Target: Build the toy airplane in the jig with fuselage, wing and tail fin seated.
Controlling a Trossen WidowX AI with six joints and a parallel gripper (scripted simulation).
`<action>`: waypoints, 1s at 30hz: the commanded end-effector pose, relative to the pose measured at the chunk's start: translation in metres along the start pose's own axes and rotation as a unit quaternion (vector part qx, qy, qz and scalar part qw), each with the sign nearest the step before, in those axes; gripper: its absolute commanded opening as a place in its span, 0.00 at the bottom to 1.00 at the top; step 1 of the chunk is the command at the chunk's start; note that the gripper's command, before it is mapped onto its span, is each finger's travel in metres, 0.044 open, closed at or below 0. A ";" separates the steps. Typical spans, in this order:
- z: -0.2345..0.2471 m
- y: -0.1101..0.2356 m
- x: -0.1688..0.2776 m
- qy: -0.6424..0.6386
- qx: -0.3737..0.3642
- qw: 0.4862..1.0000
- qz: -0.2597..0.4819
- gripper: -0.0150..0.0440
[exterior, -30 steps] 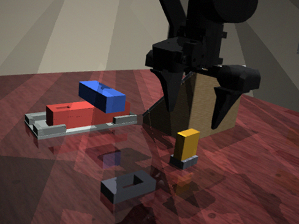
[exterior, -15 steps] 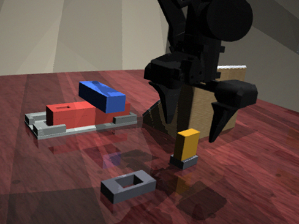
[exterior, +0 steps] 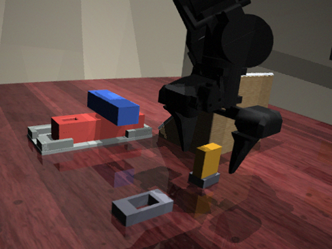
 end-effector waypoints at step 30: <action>-0.001 -0.014 0.003 0.004 0.004 1.000 0.001 0.25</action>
Point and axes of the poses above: the point midway between the two fingers, 35 mm back from their tips, its own y axis back along the fingers, its own z axis across the jaws, x = y × z, the point moved 2 cm from there along y, back along the fingers, and after that the axes turned 7 degrees about y, right-handed, at the moved point
